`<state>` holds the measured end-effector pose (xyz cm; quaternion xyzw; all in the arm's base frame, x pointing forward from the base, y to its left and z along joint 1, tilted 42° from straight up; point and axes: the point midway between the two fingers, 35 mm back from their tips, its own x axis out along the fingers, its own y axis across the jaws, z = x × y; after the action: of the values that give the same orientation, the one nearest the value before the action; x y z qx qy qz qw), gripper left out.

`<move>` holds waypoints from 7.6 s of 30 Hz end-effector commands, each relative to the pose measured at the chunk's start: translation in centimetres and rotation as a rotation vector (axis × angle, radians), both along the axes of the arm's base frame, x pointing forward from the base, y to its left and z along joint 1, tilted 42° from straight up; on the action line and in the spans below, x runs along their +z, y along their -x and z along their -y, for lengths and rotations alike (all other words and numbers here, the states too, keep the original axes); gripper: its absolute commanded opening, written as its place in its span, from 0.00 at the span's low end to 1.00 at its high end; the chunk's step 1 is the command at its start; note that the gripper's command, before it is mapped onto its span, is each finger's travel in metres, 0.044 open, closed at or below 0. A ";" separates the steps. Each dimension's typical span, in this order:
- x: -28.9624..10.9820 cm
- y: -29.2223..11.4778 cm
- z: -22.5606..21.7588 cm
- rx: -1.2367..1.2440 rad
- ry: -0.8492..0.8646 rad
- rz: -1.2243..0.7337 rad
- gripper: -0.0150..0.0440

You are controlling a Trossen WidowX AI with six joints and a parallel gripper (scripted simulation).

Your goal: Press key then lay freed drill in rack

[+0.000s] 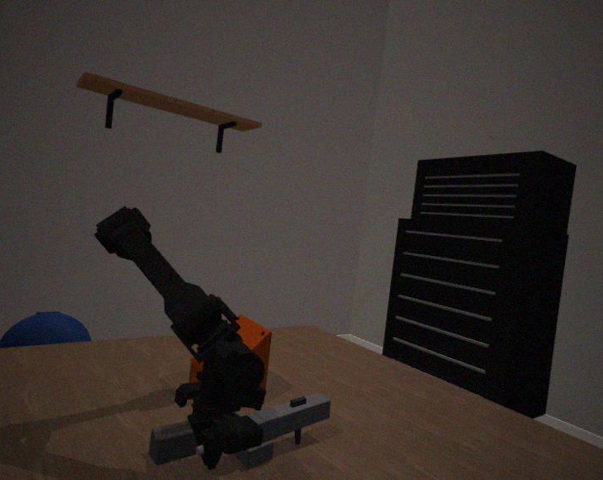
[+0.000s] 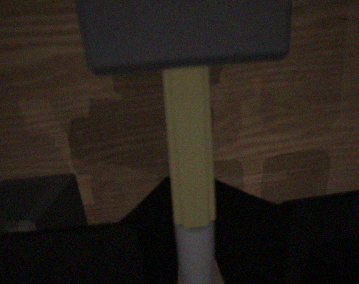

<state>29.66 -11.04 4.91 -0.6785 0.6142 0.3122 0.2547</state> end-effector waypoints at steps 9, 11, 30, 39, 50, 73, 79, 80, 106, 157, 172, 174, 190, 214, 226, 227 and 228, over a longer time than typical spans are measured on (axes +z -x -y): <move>0.1 0.1 -0.2 0.002 -0.004 0.000 0.25; 0.1 0.1 -0.2 0.002 -0.004 0.000 0.25; 0.5 0.0 0.5 0.002 -0.003 0.000 0.25; 1.5 -0.3 1.5 0.002 -0.002 0.000 0.25; 2.6 -0.5 2.7 0.002 -0.001 0.001 0.25; 4.5 -0.8 4.9 0.002 0.001 0.002 0.25; 4.8 -0.6 4.6 0.002 0.000 0.002 0.25; 4.8 -0.6 4.6 0.002 0.000 0.002 0.25; 5.8 -0.3 3.5 0.002 -0.001 0.001 0.25; 7.4 0.7 2.0 0.002 -0.002 0.001 0.25; 8.1 3.4 2.6 0.002 -0.001 -0.001 0.25; 8.2 3.8 2.7 0.002 -0.001 -0.001 0.25; 8.9 6.5 3.3 0.002 -0.001 -0.003 0.25; 6.9 6.8 5.2 0.002 0.001 -0.003 0.25; 5.9 6.7 6.3 0.002 0.002 -0.003 0.25; 5.8 6.7 6.4 0.002 0.002 -0.003 0.25; 5.7 6.7 6.4 0.002 0.002 -0.003 0.25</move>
<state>23.00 -17.32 10.95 -0.6783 0.6160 0.3100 0.2535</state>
